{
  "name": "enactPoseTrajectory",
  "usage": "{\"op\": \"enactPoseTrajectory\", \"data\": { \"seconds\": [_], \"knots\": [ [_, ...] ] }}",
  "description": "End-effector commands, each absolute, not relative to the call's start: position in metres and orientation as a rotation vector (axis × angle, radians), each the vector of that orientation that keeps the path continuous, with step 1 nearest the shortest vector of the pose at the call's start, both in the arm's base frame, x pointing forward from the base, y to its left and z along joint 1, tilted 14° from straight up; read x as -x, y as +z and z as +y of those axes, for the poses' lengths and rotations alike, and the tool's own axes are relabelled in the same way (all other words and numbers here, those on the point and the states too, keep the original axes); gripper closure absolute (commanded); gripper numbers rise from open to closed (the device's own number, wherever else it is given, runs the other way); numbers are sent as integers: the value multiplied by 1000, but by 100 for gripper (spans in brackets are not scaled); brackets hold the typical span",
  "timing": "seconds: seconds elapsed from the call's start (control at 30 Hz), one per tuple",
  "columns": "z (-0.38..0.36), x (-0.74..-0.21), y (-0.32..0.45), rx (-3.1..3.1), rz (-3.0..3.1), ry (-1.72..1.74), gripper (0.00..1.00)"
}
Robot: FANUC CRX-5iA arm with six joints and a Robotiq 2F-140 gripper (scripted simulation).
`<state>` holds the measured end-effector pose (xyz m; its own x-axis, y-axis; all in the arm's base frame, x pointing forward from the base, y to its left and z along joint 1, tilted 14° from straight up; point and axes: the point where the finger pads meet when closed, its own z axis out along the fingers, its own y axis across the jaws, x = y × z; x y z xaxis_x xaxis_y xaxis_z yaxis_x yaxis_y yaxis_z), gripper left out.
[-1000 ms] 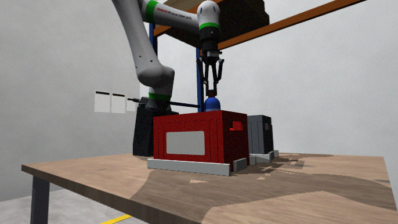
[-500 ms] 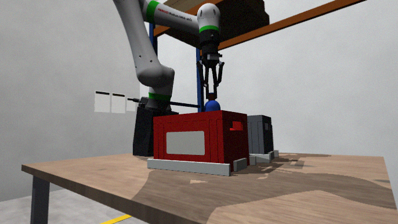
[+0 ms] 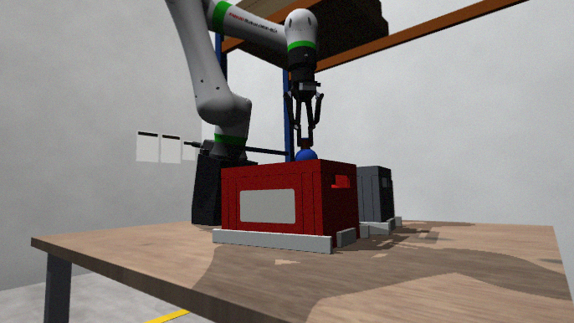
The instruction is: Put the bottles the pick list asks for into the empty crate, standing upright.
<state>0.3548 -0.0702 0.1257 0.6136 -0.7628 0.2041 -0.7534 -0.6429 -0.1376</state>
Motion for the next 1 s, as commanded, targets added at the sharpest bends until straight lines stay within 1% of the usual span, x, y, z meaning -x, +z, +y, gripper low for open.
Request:
{"op": "enactPoseTrajectory", "data": {
  "seconds": [0.0, 0.97],
  "knots": [
    [-70, -356, 124, 2787, 1310, -383, 90],
    [-72, -362, 100, 2787, 1310, -383, 90]
  ]
}}
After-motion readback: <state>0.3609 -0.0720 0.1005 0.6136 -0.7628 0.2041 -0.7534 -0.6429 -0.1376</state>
